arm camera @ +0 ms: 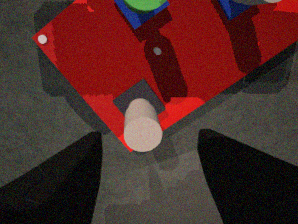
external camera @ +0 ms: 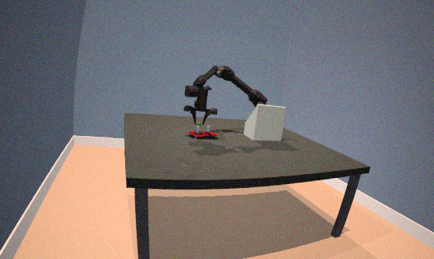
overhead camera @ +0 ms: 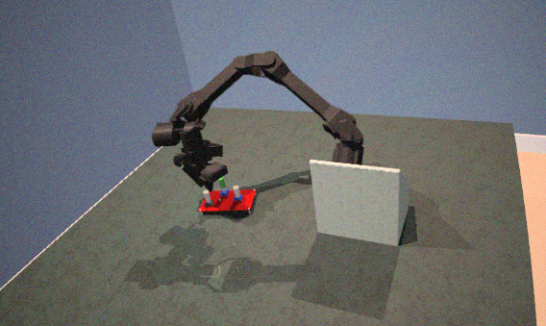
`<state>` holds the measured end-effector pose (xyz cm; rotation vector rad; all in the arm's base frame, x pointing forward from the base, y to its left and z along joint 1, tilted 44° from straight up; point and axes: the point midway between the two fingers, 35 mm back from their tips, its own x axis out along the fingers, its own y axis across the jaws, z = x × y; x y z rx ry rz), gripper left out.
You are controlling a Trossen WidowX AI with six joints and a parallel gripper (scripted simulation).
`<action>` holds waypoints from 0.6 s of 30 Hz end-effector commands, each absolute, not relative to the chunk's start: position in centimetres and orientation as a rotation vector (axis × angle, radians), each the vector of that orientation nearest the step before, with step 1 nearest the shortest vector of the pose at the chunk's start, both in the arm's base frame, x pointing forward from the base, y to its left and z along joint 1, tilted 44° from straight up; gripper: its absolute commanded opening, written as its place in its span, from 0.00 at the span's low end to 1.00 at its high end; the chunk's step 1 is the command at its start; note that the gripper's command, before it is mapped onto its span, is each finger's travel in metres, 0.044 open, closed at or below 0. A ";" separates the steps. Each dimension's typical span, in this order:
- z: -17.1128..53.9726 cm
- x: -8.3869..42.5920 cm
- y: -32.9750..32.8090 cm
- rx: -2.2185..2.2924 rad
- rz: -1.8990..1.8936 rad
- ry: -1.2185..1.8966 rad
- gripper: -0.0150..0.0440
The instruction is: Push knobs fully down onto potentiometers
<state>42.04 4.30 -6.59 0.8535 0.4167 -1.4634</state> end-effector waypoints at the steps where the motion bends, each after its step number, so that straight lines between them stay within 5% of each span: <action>1: -5.9 40.1 4.3 0.854 -1.464 0.419 0.79; 6: -4.5 35.4 3.8 0.854 -1.464 0.422 1.00; 18: -2.9 24.2 0.9 0.851 -1.467 0.426 1.00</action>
